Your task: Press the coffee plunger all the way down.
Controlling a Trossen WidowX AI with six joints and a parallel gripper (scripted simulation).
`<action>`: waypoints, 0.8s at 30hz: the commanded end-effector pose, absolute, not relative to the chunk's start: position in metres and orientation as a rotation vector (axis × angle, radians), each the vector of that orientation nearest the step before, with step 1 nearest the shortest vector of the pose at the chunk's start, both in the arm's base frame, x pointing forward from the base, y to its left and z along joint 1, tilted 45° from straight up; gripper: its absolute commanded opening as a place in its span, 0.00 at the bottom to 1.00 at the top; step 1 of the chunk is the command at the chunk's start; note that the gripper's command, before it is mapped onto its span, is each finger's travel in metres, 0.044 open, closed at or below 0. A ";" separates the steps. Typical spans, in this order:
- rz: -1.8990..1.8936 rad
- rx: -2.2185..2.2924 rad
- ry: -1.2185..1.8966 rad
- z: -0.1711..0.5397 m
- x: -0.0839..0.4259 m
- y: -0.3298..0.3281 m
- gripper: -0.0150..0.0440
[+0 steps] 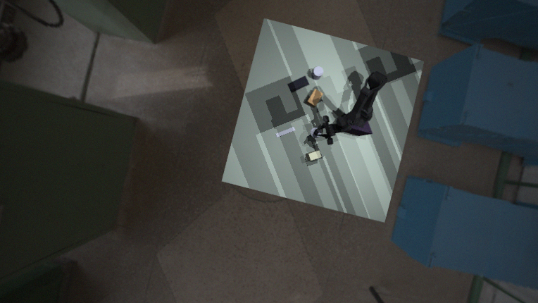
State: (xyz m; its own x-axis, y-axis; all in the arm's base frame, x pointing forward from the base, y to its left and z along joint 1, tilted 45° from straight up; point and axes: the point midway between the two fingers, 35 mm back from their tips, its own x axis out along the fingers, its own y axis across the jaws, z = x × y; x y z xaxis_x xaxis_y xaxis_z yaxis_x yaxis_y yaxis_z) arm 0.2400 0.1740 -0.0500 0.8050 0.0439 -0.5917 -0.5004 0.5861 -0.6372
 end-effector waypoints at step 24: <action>0.335 -0.901 0.585 0.003 0.211 0.201 1.00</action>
